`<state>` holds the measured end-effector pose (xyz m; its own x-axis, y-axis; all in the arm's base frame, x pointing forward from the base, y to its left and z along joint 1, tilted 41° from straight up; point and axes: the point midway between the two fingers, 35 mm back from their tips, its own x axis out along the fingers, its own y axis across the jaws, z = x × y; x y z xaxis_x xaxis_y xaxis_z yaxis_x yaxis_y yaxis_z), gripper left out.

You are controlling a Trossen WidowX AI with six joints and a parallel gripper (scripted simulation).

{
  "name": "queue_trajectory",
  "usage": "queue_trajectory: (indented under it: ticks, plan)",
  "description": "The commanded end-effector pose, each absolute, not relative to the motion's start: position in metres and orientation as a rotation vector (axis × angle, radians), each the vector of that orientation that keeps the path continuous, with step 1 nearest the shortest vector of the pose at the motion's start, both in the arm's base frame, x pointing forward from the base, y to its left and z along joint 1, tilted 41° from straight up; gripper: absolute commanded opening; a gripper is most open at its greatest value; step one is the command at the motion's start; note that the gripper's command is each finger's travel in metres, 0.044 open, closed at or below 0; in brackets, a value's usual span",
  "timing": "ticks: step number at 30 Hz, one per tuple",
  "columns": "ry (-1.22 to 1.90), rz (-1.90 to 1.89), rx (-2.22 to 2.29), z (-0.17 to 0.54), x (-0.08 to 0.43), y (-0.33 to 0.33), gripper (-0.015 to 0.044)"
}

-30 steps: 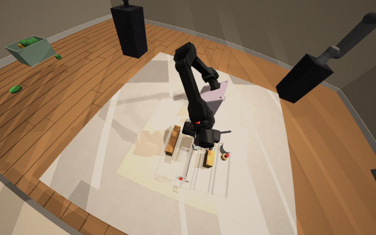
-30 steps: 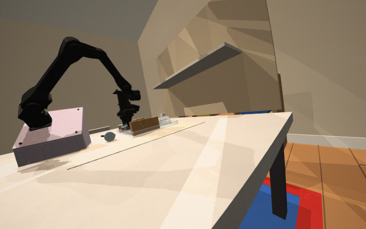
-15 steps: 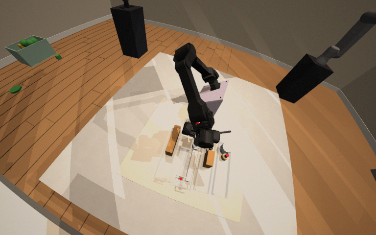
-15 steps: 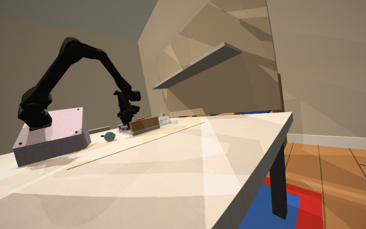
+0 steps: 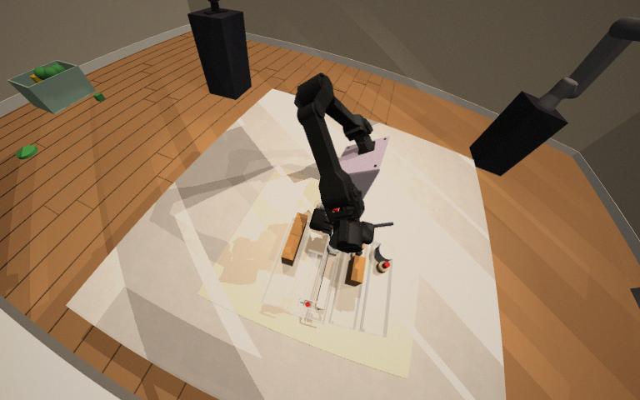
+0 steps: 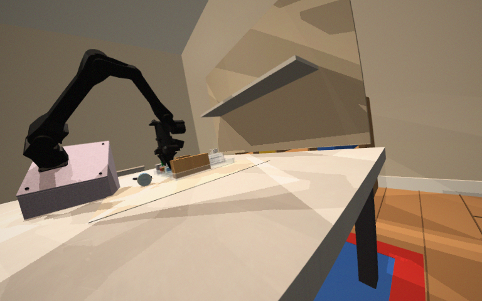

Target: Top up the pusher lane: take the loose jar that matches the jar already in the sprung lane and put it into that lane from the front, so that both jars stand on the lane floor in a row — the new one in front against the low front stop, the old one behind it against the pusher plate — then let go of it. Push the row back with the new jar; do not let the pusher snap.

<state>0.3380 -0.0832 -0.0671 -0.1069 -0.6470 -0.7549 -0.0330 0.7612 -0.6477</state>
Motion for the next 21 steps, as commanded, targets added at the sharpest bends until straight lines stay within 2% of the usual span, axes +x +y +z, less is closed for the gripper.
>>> queue_trajectory:
  ticks: [1,21]
  plan:
    - [1.591,-0.572,-0.557,-0.0672,0.3426,-0.0848,0.0000]
    - [1.591,-0.573,-0.557,-0.0698,0.3399,-0.0871,0.0000]
